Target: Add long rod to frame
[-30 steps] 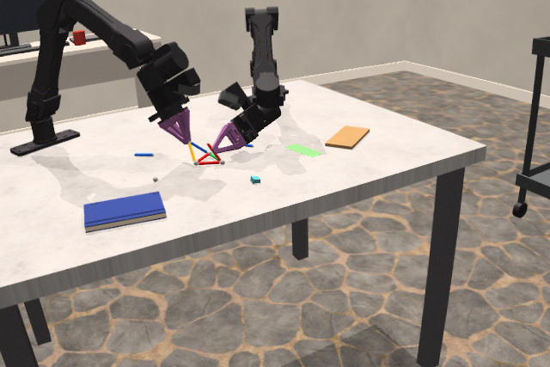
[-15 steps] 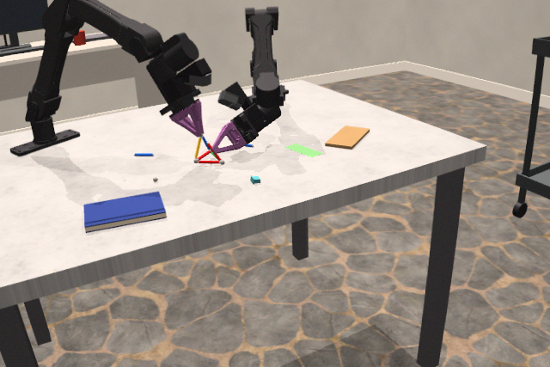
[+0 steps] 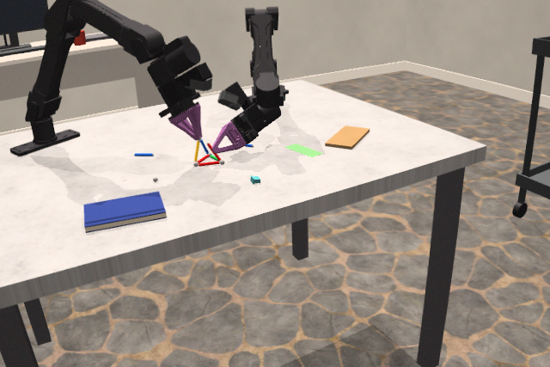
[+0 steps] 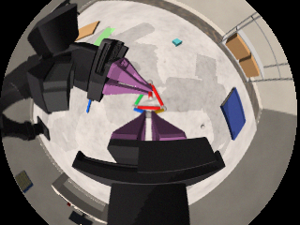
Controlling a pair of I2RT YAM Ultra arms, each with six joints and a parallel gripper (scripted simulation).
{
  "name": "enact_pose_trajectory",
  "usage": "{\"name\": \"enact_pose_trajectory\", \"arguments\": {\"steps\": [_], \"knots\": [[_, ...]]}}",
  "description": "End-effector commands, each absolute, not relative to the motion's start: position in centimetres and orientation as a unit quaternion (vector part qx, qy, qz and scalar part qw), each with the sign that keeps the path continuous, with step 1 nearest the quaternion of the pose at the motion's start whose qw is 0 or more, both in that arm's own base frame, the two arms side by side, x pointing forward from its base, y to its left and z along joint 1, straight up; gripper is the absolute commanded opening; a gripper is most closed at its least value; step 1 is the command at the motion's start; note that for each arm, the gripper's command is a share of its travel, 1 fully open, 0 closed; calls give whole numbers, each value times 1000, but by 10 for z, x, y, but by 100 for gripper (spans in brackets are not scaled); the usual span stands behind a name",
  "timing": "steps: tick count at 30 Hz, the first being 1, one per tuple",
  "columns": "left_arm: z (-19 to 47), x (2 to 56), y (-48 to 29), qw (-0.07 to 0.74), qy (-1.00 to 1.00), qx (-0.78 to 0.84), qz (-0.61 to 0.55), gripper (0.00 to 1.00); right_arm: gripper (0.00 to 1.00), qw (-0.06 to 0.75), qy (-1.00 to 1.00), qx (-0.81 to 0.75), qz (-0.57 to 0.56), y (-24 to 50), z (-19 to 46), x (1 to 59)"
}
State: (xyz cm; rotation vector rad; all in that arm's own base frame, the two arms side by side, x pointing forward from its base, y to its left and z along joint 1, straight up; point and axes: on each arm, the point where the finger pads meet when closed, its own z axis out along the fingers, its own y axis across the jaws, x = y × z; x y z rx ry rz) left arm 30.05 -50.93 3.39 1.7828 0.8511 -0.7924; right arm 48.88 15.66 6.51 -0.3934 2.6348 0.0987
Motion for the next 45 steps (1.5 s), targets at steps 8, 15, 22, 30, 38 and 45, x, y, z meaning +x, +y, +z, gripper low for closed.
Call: {"name": "enact_pose_trajectory", "arguments": {"steps": [8,15,22,30,38,45], "knots": [[50,304,-515,498,335,730,-327,0,0,278,950,-138,42,162,84,516],[50,304,-515,498,335,730,-327,0,0,243,959,-140,36,162,71,517],[50,304,-515,498,335,730,-327,0,0,239,960,-142,36,164,70,516],[50,304,-515,498,335,730,-327,0,39,237,960,-142,39,163,80,510],[50,304,-515,498,335,730,-327,0,39,237,960,-142,37,161,86,506],[50,304,-515,498,335,730,-327,0,64,237,960,-141,36,159,97,500]]}}
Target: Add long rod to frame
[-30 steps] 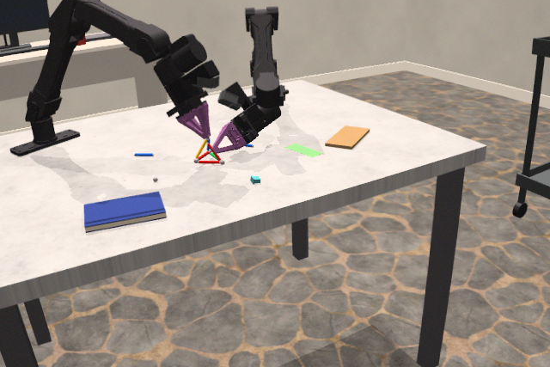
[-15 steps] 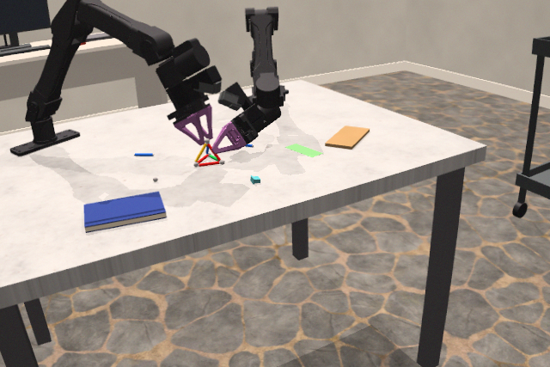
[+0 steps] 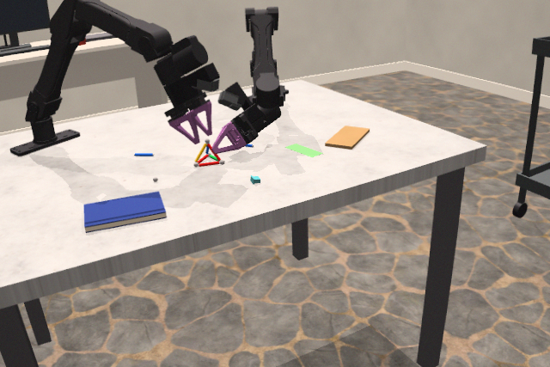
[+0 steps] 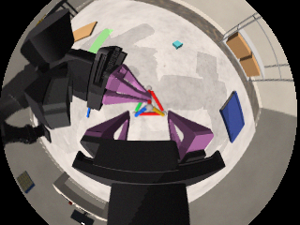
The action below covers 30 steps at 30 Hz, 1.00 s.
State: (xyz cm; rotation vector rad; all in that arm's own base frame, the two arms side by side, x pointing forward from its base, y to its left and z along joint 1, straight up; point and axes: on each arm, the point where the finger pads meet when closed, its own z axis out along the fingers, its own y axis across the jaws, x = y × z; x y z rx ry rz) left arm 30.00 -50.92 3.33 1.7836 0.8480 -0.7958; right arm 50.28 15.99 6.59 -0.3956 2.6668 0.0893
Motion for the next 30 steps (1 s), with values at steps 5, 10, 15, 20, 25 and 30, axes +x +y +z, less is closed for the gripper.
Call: {"name": "enact_pose_trajectory", "arguments": {"steps": [5,10,15,20,25,30], "knots": [[50,304,-515,498,335,730,-327,0,64,242,959,-142,38,156,121,492],[56,307,-511,502,331,730,-325,16,64,242,959,-142,38,156,121,492],[53,305,-497,493,338,731,-328,16,64,238,960,-142,37,156,116,492],[55,306,-490,493,338,731,-328,13,64,239,960,-142,36,156,114,492],[65,309,-458,493,338,731,-328,13,64,239,960,-142,36,156,114,492],[74,315,-455,509,335,725,-321,13,75,256,955,-142,40,159,121,500]]}}
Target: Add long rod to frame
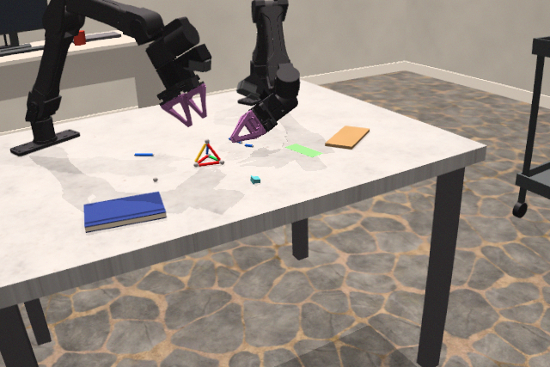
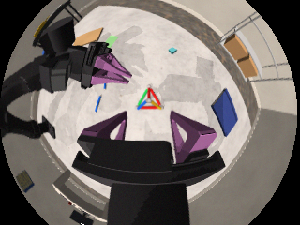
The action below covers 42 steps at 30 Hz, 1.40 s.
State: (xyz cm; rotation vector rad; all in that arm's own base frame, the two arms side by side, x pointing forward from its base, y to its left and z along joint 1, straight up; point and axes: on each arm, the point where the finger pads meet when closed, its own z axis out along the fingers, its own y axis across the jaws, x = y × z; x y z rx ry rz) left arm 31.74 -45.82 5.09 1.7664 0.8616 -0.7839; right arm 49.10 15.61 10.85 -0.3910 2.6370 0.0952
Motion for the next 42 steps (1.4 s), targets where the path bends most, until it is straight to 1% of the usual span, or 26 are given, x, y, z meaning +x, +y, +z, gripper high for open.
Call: {"name": "enact_pose_trajectory", "arguments": {"steps": [1,2,3,8,13,15,27,30,32,38,42], "knots": [[76,316,-455,512,338,721,-321,13,87,259,954,-144,41,160,115,503],[80,316,-455,518,339,717,-320,13,98,274,950,-146,44,162,117,509],[85,321,-451,528,348,708,-314,13,100,285,946,-146,45,162,116,514],[118,333,-416,574,398,652,-293,13,100,311,938,-145,49,164,113,527],[153,339,-356,611,474,575,-266,13,100,305,941,-141,46,162,105,526],[153,339,-356,611,474,575,-266,13,100,305,941,-141,46,162,105,526],[215,355,-209,641,652,363,-179,13,100,306,940,-142,47,162,108,527],[249,362,-175,661,670,303,-150,13,100,312,938,-144,49,167,110,528],[249,362,-175,661,670,303,-150,13,100,312,938,-144,49,167,110,528],[310,368,-93,681,710,158,-83,13,100,310,938,-144,49,166,112,526],[347,371,-54,693,714,90,-49,13,100,310,938,-144,49,166,112,526]]}}
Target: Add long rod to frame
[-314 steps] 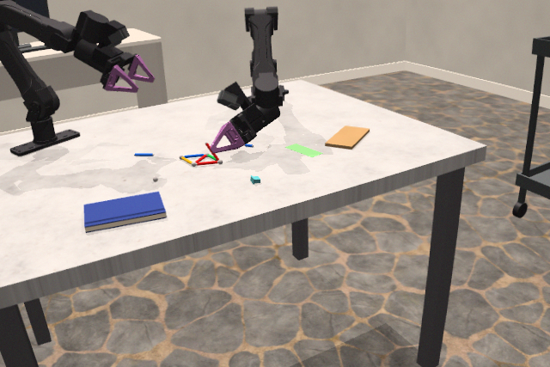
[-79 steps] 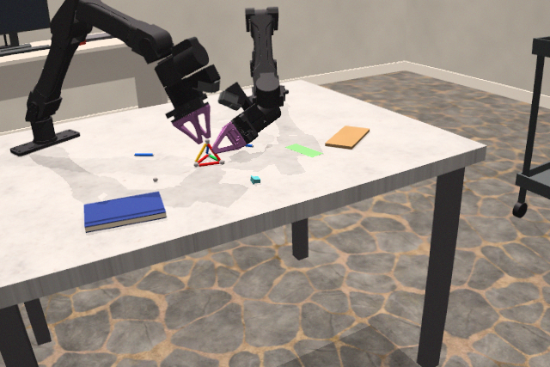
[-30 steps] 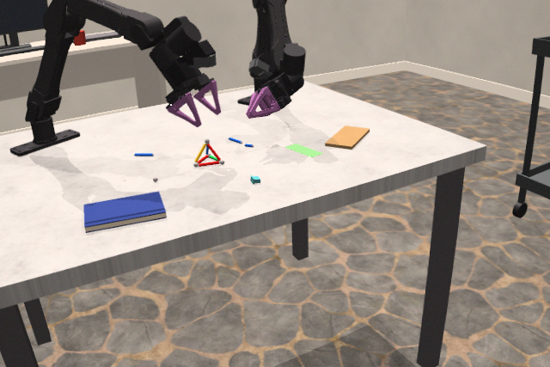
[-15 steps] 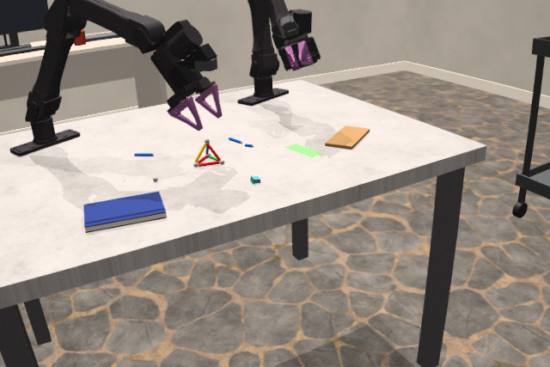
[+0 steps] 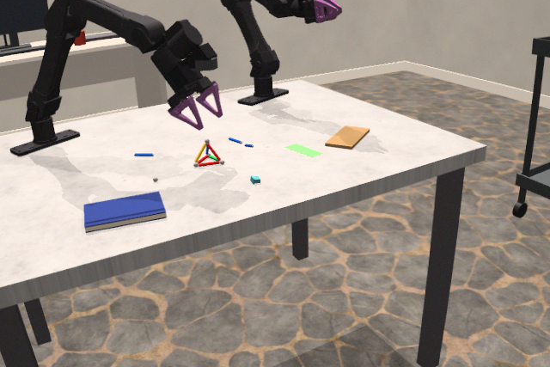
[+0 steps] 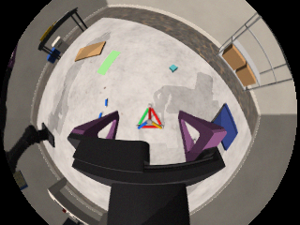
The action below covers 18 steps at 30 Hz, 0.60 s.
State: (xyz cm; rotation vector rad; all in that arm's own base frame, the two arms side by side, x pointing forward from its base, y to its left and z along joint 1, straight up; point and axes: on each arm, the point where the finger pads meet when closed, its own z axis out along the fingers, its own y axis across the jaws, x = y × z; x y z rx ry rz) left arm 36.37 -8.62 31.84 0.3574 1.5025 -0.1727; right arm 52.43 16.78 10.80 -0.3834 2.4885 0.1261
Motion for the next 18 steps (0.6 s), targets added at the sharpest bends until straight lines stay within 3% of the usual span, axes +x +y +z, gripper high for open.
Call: {"name": "enact_pose_trajectory", "arguments": {"steps": [1,18], "knots": [[352,374,-46,692,717,76,-42,13,100,310,938,-144,49,166,112,526],[414,383,3,712,702,-2,2,13,100,310,938,-144,49,166,112,526]]}}
